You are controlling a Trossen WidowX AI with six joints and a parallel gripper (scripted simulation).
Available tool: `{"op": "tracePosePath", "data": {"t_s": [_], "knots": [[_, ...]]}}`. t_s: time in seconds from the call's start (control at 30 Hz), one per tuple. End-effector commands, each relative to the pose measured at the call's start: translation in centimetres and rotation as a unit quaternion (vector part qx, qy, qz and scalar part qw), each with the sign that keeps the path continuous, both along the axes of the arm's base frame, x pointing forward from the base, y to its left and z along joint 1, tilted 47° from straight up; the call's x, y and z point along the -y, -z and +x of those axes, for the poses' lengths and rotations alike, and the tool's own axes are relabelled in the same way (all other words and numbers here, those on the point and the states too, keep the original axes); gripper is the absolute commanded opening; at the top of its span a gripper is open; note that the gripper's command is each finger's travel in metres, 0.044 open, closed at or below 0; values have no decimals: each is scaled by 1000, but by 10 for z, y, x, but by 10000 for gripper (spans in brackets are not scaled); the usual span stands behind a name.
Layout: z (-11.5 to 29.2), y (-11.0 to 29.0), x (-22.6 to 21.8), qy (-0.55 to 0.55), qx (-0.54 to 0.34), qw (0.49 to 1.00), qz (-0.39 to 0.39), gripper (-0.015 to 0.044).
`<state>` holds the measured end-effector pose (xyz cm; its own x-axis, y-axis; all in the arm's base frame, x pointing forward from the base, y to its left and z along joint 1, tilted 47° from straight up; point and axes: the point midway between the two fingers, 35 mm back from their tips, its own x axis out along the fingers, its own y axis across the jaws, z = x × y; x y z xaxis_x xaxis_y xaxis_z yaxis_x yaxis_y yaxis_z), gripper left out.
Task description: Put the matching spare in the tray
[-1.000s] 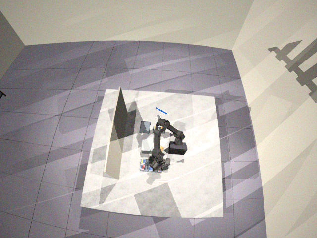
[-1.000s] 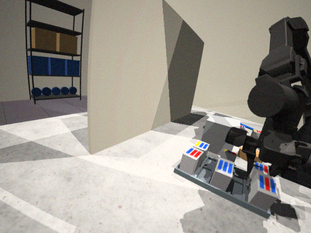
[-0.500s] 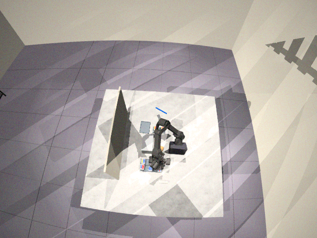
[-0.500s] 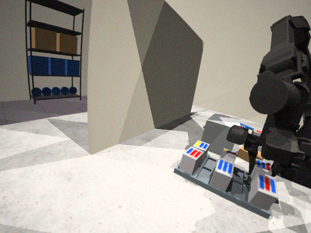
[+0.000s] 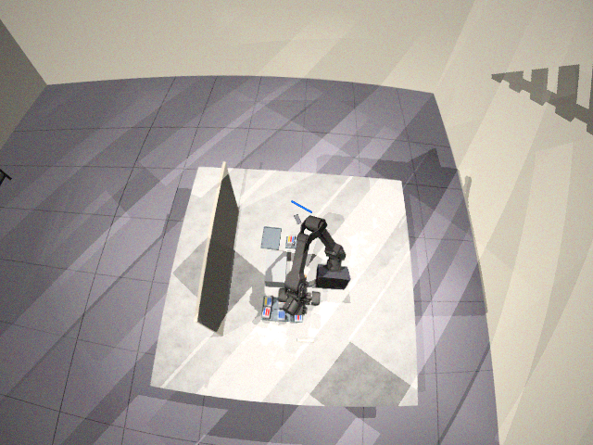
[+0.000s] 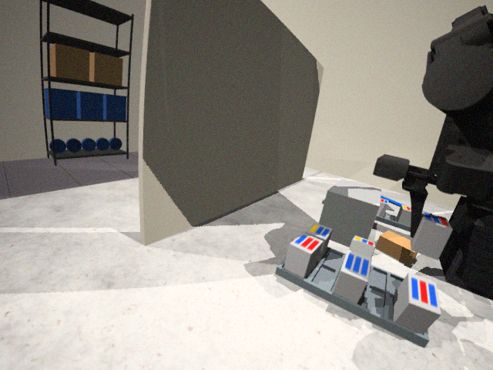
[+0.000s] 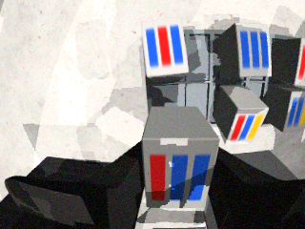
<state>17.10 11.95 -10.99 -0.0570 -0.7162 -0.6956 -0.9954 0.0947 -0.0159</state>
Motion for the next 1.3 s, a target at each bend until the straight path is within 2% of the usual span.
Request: {"op": "tracePosePath", "data": {"t_s": [0.0,0.33,0.53,0.9,1.27], "knots": [[1,-5,-7,0,1,1000,2,0],[-4,-51,-53,3,1,1000,3,0],[-1,-56,-55,3,1,1000,5,0],[60,-96,-36,-5,-3,999,35,0],[114,-143,5,-10,2,999,50,0]]}}
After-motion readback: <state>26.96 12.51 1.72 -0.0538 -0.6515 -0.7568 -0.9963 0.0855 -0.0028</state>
